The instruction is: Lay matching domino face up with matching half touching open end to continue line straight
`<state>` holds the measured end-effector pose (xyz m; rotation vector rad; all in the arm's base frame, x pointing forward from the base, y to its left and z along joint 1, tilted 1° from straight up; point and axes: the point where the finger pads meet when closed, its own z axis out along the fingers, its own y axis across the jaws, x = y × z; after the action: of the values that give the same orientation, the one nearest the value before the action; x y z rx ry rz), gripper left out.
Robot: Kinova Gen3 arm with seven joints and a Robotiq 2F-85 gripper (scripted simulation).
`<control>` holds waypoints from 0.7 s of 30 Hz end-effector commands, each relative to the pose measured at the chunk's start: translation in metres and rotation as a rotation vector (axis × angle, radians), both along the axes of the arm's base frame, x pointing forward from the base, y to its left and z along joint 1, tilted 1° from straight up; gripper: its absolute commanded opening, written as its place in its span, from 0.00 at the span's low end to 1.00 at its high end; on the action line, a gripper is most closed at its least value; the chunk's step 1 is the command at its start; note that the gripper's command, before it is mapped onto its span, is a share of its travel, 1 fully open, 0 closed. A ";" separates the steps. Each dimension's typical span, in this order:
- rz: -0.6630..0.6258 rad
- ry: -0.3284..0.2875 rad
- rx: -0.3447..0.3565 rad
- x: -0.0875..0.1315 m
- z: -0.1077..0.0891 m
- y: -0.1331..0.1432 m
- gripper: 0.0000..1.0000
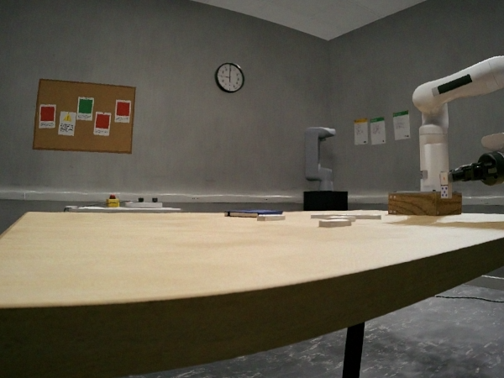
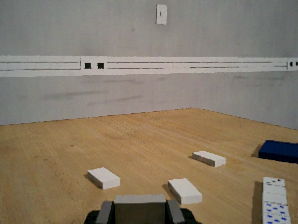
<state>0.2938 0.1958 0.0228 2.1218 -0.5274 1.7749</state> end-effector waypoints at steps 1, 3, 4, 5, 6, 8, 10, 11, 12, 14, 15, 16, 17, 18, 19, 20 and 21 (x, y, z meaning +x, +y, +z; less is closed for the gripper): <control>0.000 -0.001 0.001 0.000 -0.009 0.000 0.31; 0.000 -0.001 0.001 0.000 -0.015 0.000 0.31; 0.000 -0.001 0.001 0.000 -0.017 0.000 0.31; 0.000 -0.001 0.001 0.000 -0.020 0.000 0.31; 0.000 -0.001 0.001 0.000 -0.020 0.000 0.31; 0.000 -0.001 0.001 0.000 -0.023 0.000 0.31; 0.000 -0.001 0.001 0.000 -0.028 0.000 0.31; 0.000 -0.001 0.001 0.000 -0.030 0.000 0.31; 0.000 -0.001 0.001 0.000 -0.032 0.000 0.31; 0.000 -0.001 0.001 0.000 -0.036 0.000 0.31; 0.000 -0.001 0.001 0.000 -0.038 0.000 0.31; 0.000 -0.001 0.001 0.000 -0.040 0.000 0.31; 0.000 -0.001 0.001 0.000 -0.041 0.000 0.31; 0.000 -0.001 0.001 0.000 -0.042 0.000 0.31; 0.000 -0.001 0.001 0.000 -0.043 0.000 0.31; 0.000 -0.001 0.001 0.000 -0.044 0.000 0.31; 0.000 -0.001 0.001 0.000 -0.045 0.000 0.31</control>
<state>0.2939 0.1958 -0.0212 2.1226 -0.5283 1.7748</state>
